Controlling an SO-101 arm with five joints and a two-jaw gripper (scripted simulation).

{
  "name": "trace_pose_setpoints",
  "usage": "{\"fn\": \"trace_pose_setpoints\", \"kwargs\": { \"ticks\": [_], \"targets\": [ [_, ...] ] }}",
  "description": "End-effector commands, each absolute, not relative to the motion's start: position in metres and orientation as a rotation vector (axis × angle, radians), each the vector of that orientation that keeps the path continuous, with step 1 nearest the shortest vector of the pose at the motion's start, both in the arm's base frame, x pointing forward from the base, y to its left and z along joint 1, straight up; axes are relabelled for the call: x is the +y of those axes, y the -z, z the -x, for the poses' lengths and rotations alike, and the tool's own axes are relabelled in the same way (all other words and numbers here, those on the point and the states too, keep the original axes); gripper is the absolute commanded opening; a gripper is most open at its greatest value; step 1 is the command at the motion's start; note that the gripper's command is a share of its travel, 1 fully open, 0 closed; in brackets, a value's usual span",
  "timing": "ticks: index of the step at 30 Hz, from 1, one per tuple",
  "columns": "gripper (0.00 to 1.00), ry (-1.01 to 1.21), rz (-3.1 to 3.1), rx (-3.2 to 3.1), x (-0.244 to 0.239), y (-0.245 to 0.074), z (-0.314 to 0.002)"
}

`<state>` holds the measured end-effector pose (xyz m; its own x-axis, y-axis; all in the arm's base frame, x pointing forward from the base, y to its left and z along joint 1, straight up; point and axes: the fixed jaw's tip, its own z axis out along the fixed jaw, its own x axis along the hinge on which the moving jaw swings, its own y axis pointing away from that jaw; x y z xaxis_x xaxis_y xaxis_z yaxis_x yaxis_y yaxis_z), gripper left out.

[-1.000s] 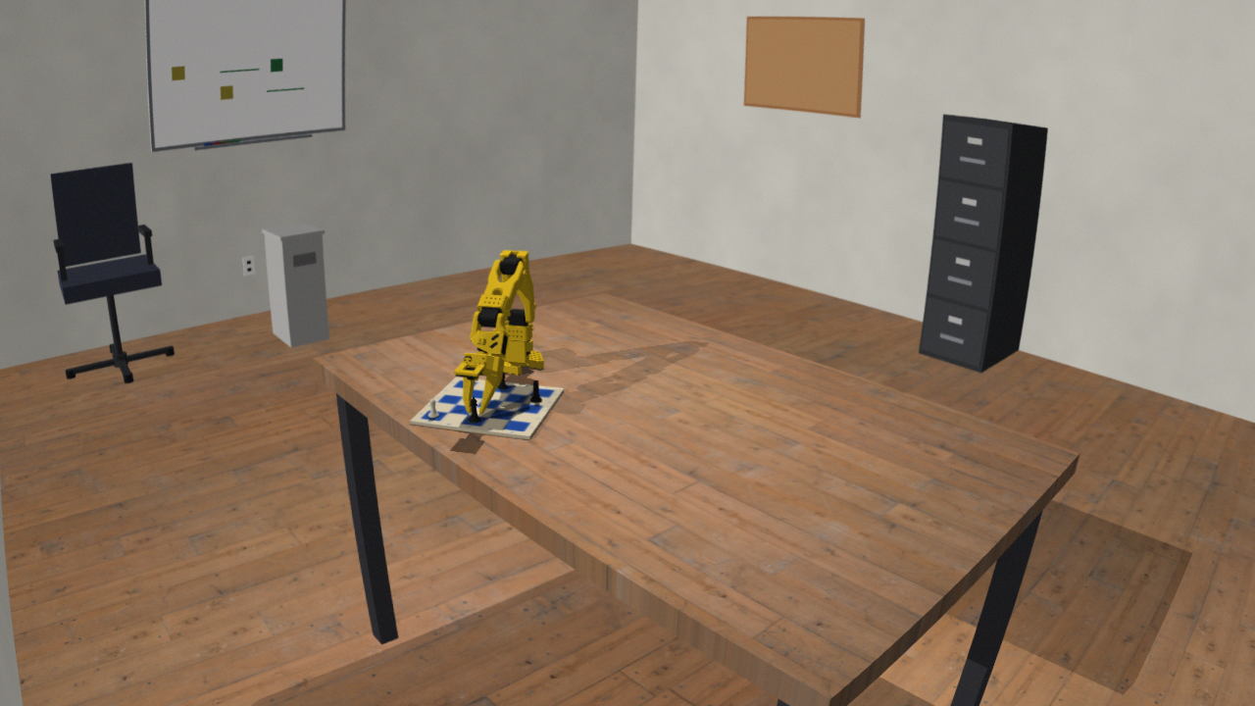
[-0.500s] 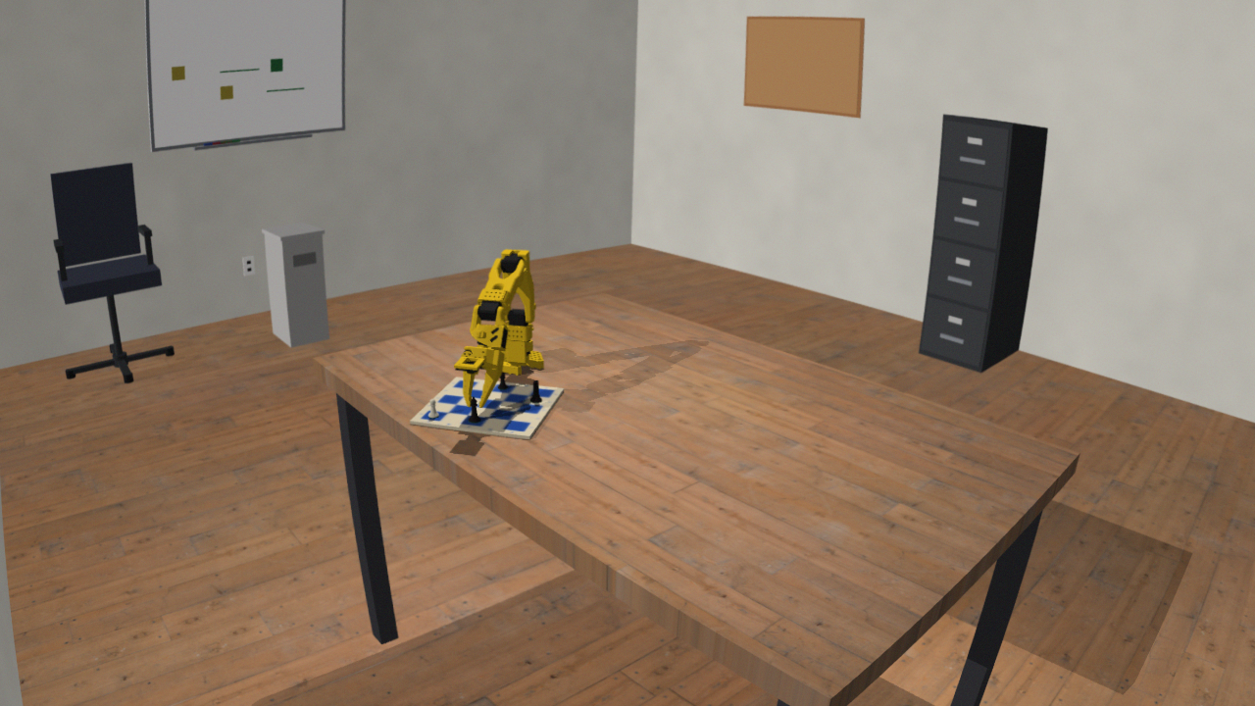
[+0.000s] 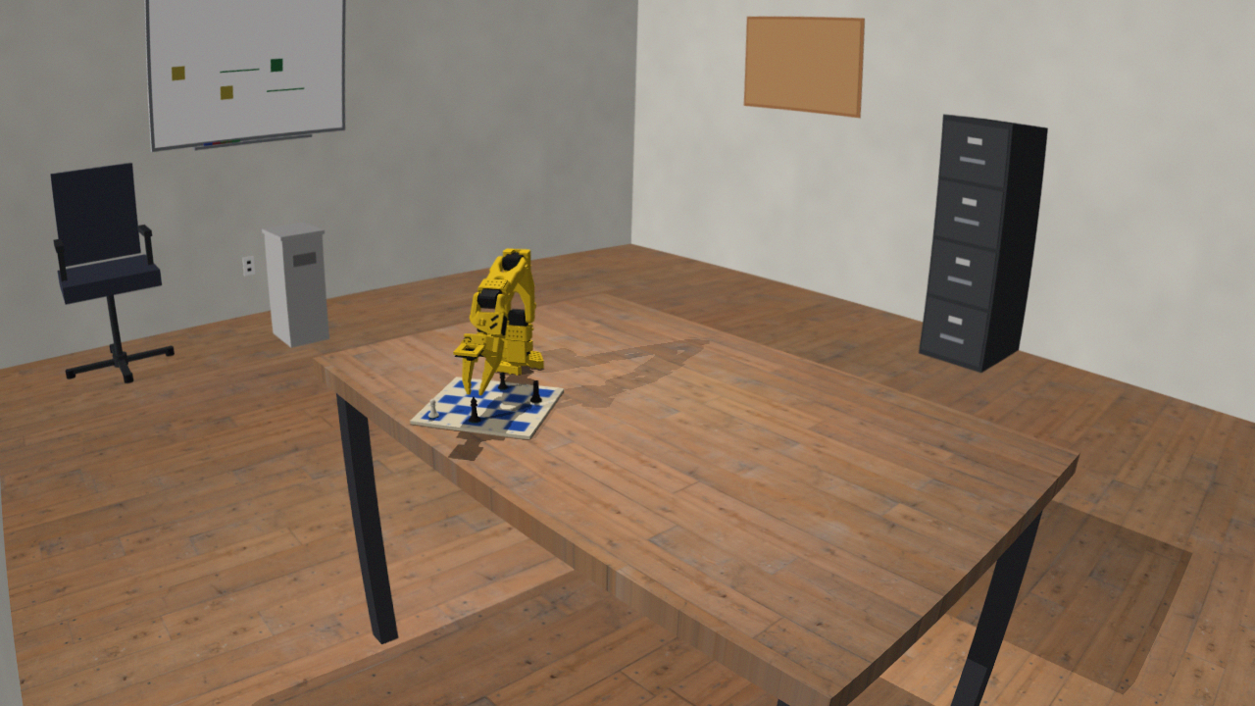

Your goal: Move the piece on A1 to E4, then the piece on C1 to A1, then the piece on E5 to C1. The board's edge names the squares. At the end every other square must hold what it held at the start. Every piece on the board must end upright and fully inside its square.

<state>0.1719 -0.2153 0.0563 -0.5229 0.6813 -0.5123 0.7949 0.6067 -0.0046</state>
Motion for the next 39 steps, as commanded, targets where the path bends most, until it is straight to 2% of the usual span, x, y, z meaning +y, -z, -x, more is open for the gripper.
{"fn": "trace_pose_setpoints", "kwargs": {
  "ticks": [1, 24, 31, 39],
  "targets": [
    [0.10, 0.332, -1.172, 2.351, -0.216, -0.066, -0.173],
    [0.10, 0.321, -1.142, 2.367, -0.211, -0.072, -0.178],
    [0.12, 0.292, -1.057, 2.412, -0.195, -0.073, -0.190],
    [0.16, 0.202, -0.772, 2.539, -0.142, -0.078, -0.223]
  ]
}}
